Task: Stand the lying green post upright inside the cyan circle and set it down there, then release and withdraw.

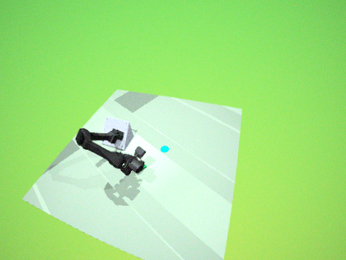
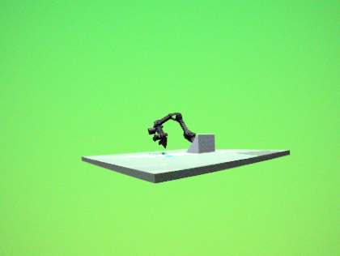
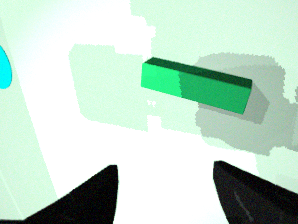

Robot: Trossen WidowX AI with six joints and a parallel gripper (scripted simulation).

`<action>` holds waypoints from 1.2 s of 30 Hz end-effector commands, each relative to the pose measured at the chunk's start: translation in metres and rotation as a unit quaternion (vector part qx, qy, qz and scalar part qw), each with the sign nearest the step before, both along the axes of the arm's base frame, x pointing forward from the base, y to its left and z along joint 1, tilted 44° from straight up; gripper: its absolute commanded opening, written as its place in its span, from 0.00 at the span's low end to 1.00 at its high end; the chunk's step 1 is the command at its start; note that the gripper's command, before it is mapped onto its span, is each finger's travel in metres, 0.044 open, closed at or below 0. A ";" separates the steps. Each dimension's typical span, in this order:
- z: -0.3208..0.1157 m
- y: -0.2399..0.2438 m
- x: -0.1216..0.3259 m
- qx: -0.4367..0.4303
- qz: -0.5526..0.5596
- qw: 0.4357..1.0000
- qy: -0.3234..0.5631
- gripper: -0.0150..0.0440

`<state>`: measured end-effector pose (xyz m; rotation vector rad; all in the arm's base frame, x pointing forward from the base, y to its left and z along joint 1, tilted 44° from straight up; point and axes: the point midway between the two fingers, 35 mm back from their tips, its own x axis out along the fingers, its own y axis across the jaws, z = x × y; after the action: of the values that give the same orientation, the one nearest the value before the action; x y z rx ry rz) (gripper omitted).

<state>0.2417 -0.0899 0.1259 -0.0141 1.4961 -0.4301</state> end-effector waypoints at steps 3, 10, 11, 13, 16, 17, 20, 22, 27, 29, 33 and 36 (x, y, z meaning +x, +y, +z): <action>0.026 0.061 0.023 -0.197 0.521 0.787 0.266 0.65; 0.030 0.069 0.026 -0.216 0.563 0.742 0.292 0.65; 0.030 0.069 0.026 -0.216 0.563 0.742 0.292 0.65; 0.030 0.069 0.026 -0.216 0.563 0.742 0.292 0.65; 0.030 0.069 0.026 -0.216 0.563 0.742 0.292 0.65; 0.030 0.069 0.026 -0.216 0.563 0.742 0.292 0.65; 0.030 0.069 0.026 -0.216 0.563 0.742 0.292 0.65; 0.030 0.069 0.026 -0.216 0.563 0.742 0.292 0.65; 0.028 0.068 0.027 -0.216 0.563 0.742 0.292 0.65; 0.011 0.054 0.033 -0.214 0.564 0.743 0.290 0.65; -0.037 0.006 0.039 -0.216 0.564 0.743 0.290 0.65; -0.052 -0.011 0.037 -0.219 0.562 0.742 0.292 0.65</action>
<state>0.2814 -0.0538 0.1152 -1.4625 1.6284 0.2854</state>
